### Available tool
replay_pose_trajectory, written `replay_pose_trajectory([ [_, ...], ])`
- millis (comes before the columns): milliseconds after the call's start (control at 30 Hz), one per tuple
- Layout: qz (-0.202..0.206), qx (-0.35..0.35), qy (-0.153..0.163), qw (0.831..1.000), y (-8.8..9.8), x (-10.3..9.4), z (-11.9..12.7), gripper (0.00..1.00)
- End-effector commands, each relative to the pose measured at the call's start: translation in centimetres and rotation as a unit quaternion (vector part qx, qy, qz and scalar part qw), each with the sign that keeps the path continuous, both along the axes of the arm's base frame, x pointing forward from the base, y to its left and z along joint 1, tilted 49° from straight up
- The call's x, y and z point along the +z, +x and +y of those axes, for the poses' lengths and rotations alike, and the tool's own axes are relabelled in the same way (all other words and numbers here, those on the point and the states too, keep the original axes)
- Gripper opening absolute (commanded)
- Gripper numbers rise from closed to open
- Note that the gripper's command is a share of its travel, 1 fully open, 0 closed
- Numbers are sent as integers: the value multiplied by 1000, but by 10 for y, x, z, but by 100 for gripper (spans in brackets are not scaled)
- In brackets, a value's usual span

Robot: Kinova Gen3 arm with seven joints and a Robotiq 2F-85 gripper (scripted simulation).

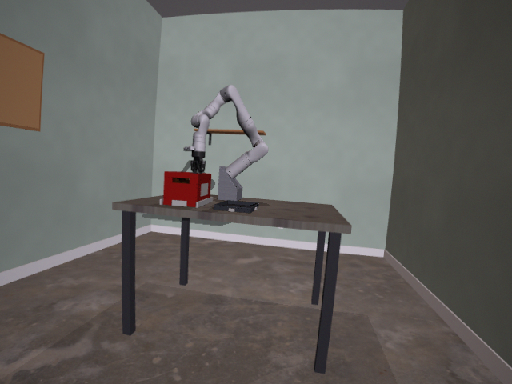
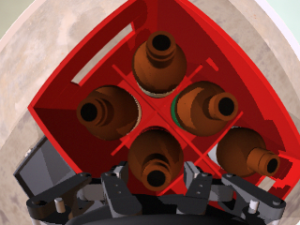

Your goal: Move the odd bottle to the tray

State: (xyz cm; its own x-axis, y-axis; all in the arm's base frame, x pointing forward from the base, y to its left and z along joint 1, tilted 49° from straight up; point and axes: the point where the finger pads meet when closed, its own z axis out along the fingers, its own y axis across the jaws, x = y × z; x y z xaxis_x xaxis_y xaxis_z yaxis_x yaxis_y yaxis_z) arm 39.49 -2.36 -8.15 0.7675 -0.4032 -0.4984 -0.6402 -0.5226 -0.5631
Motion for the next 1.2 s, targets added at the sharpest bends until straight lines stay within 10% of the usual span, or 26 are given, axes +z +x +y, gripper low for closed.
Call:
replay_pose_trajectory([
  [0, -1, -1, -1, 1000, 0, 0, -1, 64],
  [67, -1, -1, -1, 1000, 0, 0, -1, 64],
  [100, -1, -1, -1, 1000, 0, 0, -1, 0],
  [1167, -1, -1, -1, 1000, 0, 0, -1, 0],
])
